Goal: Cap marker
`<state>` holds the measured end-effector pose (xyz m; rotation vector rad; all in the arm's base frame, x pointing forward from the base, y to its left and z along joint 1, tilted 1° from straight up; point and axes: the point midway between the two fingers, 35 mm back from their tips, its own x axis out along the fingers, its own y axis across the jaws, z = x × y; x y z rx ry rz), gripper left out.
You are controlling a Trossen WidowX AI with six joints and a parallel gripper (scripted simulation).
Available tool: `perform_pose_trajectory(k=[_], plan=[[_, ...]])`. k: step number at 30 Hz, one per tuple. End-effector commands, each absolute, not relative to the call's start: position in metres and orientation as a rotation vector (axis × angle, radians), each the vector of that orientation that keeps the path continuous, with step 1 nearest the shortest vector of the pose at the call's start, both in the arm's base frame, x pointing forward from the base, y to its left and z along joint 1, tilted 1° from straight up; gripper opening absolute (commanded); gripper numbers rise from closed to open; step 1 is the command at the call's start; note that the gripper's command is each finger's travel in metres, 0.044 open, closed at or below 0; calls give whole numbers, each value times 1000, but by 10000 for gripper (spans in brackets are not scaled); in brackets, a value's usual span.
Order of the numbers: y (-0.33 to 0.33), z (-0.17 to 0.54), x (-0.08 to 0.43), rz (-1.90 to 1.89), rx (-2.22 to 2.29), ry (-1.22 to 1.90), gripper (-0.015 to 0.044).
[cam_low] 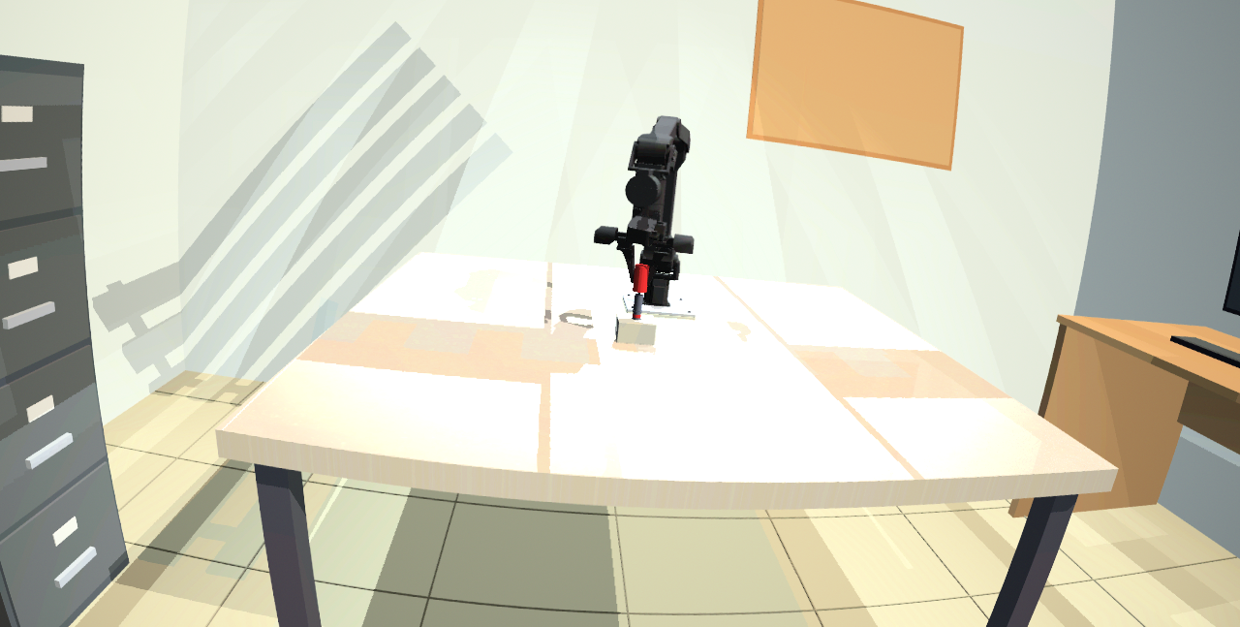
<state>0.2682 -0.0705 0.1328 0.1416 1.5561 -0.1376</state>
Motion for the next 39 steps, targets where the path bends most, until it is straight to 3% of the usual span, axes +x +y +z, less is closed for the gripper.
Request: perform_pose_trajectory(k=[1, 30, 39], plan=[[-71, 125, 268, -136, 136, 1558, 0], [-71, 93, 267, -136, 136, 1558, 0], [-71, 94, 267, -140, 140, 1559, 236]])
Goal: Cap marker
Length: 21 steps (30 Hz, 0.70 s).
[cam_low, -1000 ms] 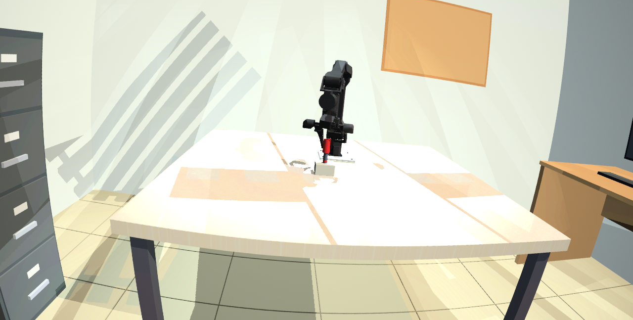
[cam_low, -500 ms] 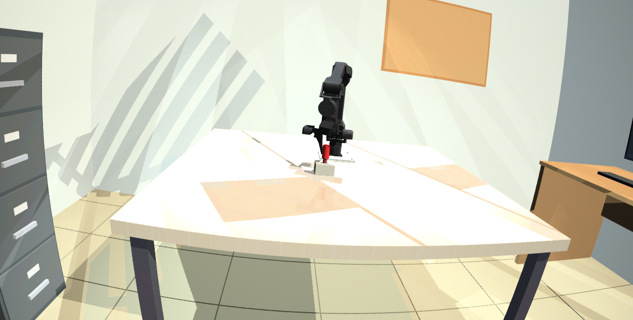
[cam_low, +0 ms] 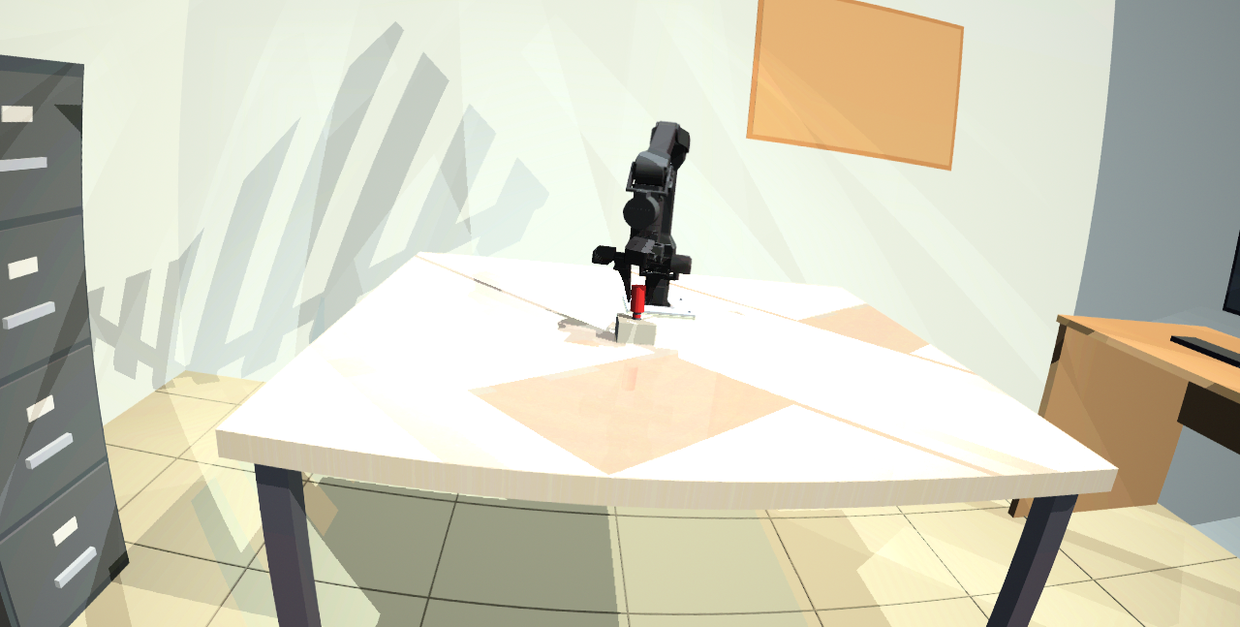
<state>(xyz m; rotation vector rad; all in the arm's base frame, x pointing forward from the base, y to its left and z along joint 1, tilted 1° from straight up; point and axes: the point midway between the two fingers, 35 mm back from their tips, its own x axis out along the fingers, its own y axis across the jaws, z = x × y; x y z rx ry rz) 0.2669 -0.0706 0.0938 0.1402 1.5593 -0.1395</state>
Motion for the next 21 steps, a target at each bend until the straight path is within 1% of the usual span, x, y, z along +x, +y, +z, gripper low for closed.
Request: perform_pose_trajectory(k=[1, 8, 11, 17, 21], plan=[[-71, 94, 267, -140, 140, 1559, 263], [-71, 94, 267, -140, 140, 1559, 440], [-71, 102, 268, -140, 140, 1559, 440], [-71, 167, 267, -139, 140, 1559, 440], [-71, 169, 266, -139, 140, 1559, 440]])
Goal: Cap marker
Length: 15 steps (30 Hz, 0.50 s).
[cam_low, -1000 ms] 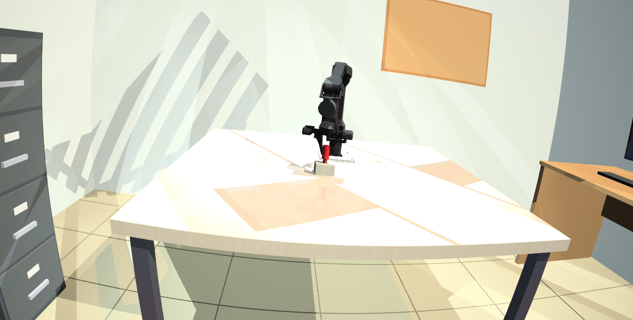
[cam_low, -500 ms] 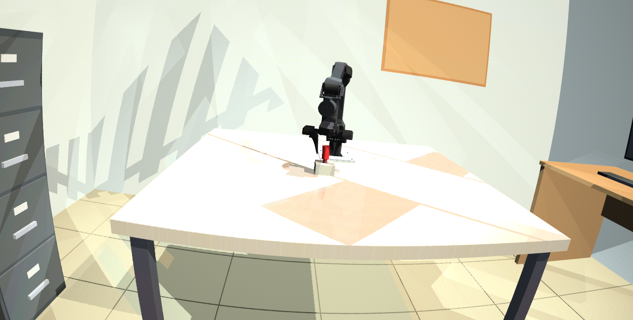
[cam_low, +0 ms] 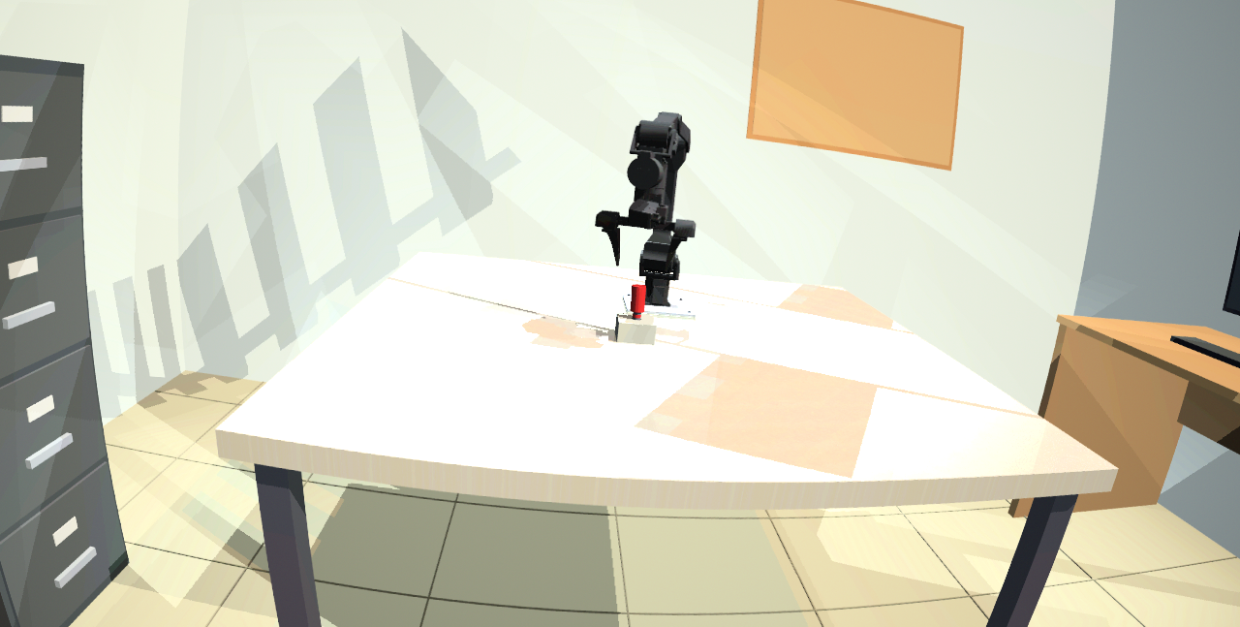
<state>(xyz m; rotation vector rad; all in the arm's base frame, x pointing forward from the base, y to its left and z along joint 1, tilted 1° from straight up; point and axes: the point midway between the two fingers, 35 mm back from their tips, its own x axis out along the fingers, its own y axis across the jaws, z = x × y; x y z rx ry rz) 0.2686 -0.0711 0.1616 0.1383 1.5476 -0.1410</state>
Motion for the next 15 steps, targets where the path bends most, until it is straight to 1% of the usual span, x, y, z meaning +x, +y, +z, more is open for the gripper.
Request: perform_pose_trajectory(k=[1, 5, 15], plan=[[-71, 168, 266, -128, 129, 1560, 414], [-72, 159, 265, -1, 0, 1562, 309], [-72, 159, 265, -1, 0, 1562, 46]])
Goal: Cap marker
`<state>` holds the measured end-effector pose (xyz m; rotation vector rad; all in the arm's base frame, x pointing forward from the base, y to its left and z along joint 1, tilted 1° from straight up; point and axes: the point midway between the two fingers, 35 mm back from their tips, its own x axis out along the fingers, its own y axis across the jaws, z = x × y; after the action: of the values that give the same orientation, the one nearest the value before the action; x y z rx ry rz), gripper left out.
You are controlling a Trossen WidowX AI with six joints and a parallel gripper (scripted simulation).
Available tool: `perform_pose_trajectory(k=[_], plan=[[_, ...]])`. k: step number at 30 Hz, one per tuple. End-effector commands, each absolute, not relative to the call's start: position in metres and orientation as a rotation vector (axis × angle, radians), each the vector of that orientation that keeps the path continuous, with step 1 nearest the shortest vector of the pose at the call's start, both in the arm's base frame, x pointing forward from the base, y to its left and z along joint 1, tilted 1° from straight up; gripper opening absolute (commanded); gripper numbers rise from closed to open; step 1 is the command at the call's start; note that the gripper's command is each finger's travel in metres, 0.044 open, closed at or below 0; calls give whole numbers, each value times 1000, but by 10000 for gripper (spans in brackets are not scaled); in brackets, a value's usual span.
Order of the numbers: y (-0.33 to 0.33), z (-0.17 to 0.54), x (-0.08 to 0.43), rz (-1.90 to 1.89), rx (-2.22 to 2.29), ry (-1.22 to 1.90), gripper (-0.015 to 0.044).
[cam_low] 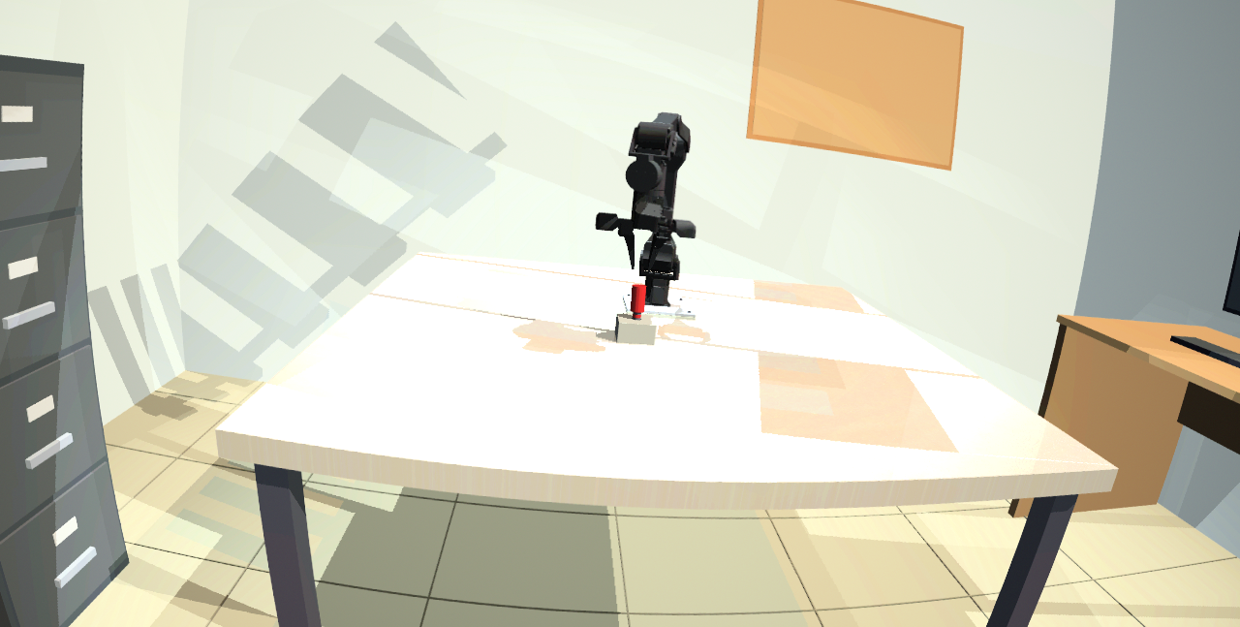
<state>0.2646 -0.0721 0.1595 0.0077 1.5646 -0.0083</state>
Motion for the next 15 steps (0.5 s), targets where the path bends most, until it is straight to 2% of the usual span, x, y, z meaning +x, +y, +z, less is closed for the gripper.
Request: perform_pose_trajectory(k=[1, 2, 15], plan=[[-72, 159, 265, -1, 0, 1562, 20], [-72, 159, 265, -1, 0, 1562, 0], [-72, 158, 265, -1, 0, 1562, 0]])
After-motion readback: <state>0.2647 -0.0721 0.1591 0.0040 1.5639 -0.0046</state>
